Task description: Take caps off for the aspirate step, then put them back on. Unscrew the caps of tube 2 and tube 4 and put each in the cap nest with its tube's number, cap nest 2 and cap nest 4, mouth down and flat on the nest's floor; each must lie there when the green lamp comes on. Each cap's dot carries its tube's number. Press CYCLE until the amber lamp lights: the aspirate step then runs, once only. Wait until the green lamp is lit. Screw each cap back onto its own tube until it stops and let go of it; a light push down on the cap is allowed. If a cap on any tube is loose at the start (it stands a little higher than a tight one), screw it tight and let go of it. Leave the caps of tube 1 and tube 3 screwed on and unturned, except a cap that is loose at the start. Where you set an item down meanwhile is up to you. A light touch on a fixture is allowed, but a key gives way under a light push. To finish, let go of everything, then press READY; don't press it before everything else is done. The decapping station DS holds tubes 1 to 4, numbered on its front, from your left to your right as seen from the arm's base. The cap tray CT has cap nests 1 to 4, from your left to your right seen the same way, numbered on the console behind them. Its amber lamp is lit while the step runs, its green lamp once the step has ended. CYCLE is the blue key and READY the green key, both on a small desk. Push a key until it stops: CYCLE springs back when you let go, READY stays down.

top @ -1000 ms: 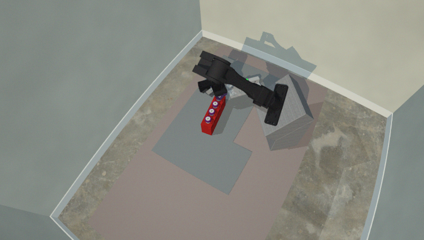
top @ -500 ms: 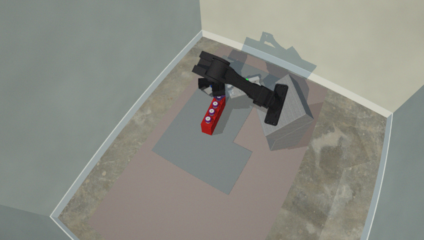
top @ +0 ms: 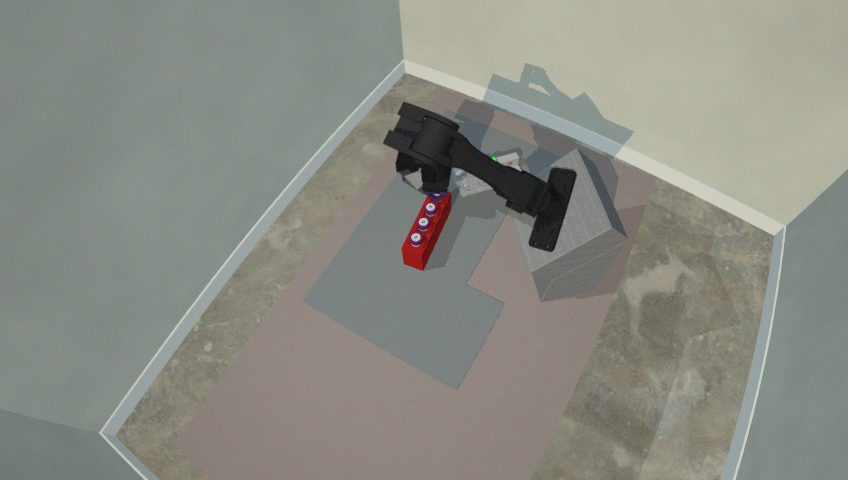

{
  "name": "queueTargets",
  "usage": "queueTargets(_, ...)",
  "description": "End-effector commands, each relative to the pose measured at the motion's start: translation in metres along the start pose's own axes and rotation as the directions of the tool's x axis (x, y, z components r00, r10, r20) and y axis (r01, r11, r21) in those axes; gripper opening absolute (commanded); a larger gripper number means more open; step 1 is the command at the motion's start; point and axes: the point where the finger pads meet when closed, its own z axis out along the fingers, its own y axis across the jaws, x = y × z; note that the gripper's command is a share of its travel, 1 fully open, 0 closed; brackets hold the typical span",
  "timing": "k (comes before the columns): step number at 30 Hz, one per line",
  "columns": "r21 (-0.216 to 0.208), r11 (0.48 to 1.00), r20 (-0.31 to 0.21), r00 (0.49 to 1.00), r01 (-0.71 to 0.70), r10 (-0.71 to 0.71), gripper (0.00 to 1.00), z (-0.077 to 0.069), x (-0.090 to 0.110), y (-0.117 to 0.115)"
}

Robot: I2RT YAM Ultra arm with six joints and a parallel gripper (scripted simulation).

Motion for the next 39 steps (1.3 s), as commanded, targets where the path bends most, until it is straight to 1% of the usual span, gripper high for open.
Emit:
queueTargets(1,0.005,1.0,0.006,1.0,-0.007,0.007,0.49,-0.0015,-0.0013,-0.0013)
queueTargets(4,0.005,1.0,0.006,1.0,-0.007,0.007,0.49,-0.0013,-0.0013,-0.0013)
queueTargets(5,0.005,1.0,0.006,1.0,-0.007,0.007,0.0,-0.0013,-0.0013,-0.0013)
queueTargets(17,0.005,1.0,0.006,1.0,-0.007,0.007,0.0,-0.0013,-0.0013,-0.0013)
queueTargets(18,0.005,0.999,0.006,0.999,-0.041,0.041,0.0,-0.0013,-0.0013,-0.0013)
queueTargets(20,0.005,0.999,0.006,0.999,-0.041,0.041,0.0,-0.0013,-0.0013,-0.0013)
queueTargets(24,0.004,0.985,0.006,0.985,-0.173,0.173,0.0,-0.0011,-0.0013,-0.0013)
queueTargets(29,0.003,0.942,0.007,0.942,-0.334,0.334,0.0,-0.0009,-0.0013,-0.0013)
queueTargets(35,0.001,0.857,0.007,0.857,-0.515,0.515,0.0,-0.0009,-0.0013,-0.0013)
queueTargets(37,0.001,0.857,0.007,0.857,-0.515,0.515,0.0,-0.0009,-0.0013,-0.0013)
queueTargets(39,0.001,0.821,0.007,0.821,-0.571,0.571,0.0,-0.0009,-0.0013,-0.0013)
